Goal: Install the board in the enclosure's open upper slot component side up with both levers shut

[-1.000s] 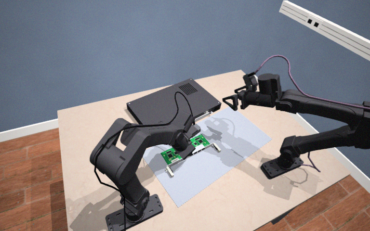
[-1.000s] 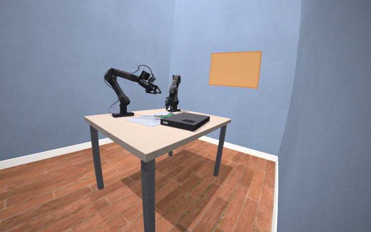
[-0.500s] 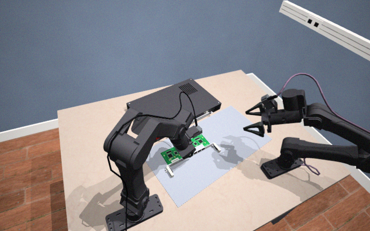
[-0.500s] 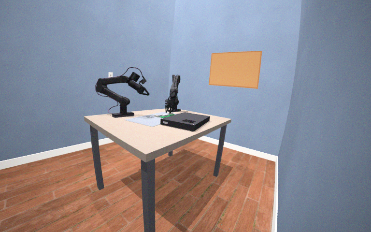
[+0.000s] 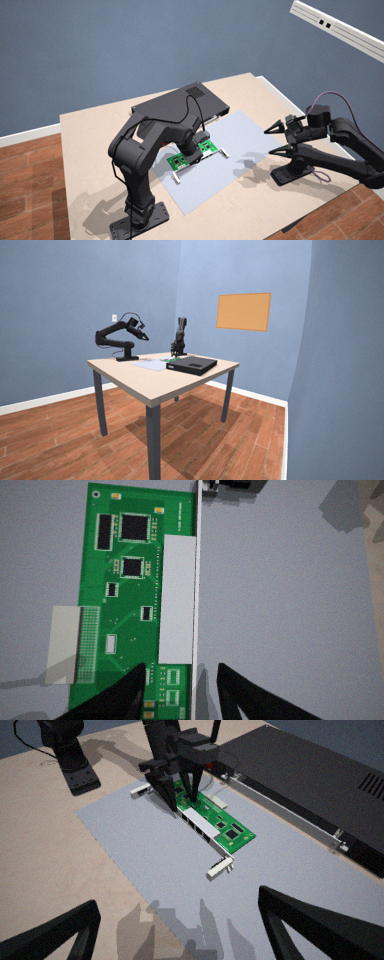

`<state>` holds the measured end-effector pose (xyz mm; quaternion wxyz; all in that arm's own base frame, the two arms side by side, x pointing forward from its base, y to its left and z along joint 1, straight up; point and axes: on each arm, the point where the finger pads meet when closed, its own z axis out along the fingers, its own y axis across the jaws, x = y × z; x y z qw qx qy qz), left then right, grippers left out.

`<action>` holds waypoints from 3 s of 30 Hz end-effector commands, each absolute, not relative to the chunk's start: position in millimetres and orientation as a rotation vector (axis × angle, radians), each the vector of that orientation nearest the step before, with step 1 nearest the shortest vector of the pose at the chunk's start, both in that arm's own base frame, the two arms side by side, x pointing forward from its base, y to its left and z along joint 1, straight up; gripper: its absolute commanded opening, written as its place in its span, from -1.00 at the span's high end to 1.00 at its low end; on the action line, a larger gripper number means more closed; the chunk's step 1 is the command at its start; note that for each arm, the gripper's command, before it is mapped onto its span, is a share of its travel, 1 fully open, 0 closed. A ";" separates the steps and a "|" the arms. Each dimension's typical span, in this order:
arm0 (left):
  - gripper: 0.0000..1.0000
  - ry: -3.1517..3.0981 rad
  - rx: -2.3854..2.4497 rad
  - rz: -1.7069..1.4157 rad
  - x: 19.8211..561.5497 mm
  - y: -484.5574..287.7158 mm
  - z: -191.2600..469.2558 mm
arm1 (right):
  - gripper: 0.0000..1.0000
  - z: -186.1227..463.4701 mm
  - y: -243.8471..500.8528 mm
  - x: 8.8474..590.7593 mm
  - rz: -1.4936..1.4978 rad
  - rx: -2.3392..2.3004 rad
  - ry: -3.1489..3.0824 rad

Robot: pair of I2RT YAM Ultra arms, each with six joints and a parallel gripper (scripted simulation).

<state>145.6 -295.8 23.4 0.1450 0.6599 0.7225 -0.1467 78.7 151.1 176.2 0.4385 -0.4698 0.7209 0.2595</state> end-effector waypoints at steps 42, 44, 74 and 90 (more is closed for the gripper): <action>0.48 2.026 1.880 -0.457 155.0 -322.4 20.6 | -1.00 174.3 149.2 72.5 0.657 -1.187 1.787; 0.54 2.027 1.878 -0.455 155.3 -322.3 20.5 | -1.00 174.3 149.2 72.5 0.657 -1.187 1.787; 0.63 2.099 1.811 -0.416 165.1 -347.3 61.0 | -1.00 155.5 132.9 79.0 0.623 -1.028 2.032; 0.63 2.126 1.796 -0.400 174.6 -395.3 54.5 | -1.00 124.5 13.8 131.9 0.159 0.025 2.434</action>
